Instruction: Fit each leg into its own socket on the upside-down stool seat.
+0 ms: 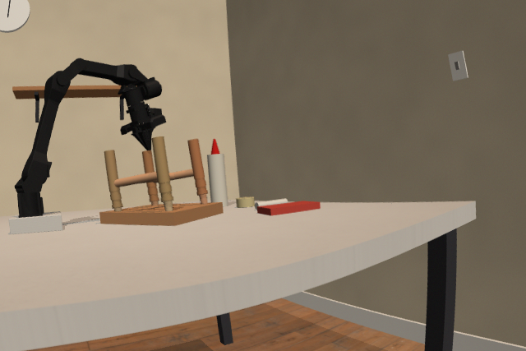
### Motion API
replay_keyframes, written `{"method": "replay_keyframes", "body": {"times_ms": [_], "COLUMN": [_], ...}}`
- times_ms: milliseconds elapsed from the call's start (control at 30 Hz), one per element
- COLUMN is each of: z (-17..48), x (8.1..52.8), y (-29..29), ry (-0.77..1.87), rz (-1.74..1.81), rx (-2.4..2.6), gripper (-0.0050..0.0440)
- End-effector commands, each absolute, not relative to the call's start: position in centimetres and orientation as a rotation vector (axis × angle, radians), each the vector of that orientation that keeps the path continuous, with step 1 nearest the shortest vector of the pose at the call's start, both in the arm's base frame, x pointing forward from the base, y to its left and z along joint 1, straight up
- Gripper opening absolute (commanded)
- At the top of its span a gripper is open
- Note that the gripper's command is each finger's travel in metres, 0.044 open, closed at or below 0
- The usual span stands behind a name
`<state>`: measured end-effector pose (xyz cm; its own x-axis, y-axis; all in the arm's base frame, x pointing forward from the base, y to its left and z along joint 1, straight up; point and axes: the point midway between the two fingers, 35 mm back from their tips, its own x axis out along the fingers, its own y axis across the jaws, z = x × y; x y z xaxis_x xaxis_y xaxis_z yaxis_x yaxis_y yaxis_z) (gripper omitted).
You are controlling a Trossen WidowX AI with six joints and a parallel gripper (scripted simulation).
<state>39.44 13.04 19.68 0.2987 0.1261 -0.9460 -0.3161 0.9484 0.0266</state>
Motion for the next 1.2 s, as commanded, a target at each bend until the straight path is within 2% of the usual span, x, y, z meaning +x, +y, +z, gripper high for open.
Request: {"method": "replay_keyframes", "body": {"times_ms": [0, 1167], "z": [17.6, 21.7], "x": [39.4, 39.4], "y": [12.0, 11.7], "ry": [1.301, 1.265], "rz": [0.257, 0.255], "rx": [-0.190, -0.178], "gripper": [0.0000, 0.0000]}}
